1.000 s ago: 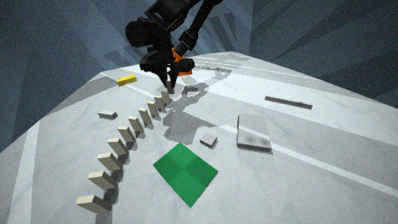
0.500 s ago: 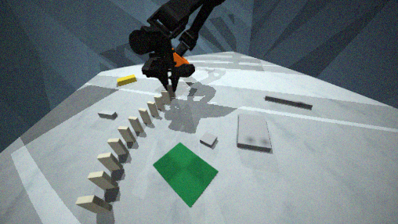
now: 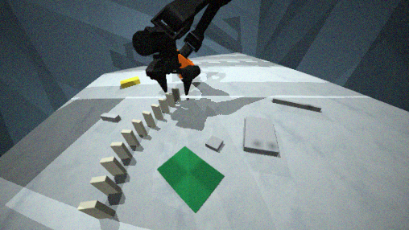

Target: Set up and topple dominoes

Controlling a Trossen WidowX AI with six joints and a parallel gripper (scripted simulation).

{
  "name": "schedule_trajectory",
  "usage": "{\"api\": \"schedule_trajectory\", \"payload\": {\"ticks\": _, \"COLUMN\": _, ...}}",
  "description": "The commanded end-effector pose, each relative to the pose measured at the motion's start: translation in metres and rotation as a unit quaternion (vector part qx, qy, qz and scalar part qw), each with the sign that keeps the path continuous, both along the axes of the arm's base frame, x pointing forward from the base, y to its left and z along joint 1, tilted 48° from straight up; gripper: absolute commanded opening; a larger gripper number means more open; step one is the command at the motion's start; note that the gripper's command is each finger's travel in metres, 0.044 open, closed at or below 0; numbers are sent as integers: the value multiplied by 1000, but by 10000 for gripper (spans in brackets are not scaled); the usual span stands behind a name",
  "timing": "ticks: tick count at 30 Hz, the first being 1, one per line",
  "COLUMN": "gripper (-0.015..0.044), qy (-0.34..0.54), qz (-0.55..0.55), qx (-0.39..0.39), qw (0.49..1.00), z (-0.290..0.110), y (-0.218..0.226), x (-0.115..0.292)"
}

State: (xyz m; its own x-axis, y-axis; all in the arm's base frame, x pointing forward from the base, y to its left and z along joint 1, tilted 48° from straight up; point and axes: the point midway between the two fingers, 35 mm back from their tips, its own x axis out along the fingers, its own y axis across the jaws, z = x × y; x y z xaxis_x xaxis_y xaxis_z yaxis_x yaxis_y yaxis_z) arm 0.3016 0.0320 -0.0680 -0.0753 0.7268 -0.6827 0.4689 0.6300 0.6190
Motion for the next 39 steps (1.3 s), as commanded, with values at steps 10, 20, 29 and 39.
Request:
{"api": "schedule_trajectory", "payload": {"ticks": 10, "gripper": 440, "qy": -2, "qz": 1, "qx": -4, "qw": 1000, "z": 88, "y": -96, "x": 10}}
{"api": "schedule_trajectory", "payload": {"ticks": 20, "gripper": 256, "qy": -207, "qz": 194, "qx": 18, "qw": 959, "z": 77, "y": -75, "x": -3}}
{"api": "schedule_trajectory", "payload": {"ticks": 29, "gripper": 20, "qy": -496, "qz": 465, "qx": 50, "qw": 732, "z": 61, "y": -41, "x": -28}}
{"api": "schedule_trajectory", "payload": {"ticks": 39, "gripper": 0, "qy": -514, "qz": 481, "qx": 53, "qw": 708, "z": 60, "y": -39, "x": -30}}
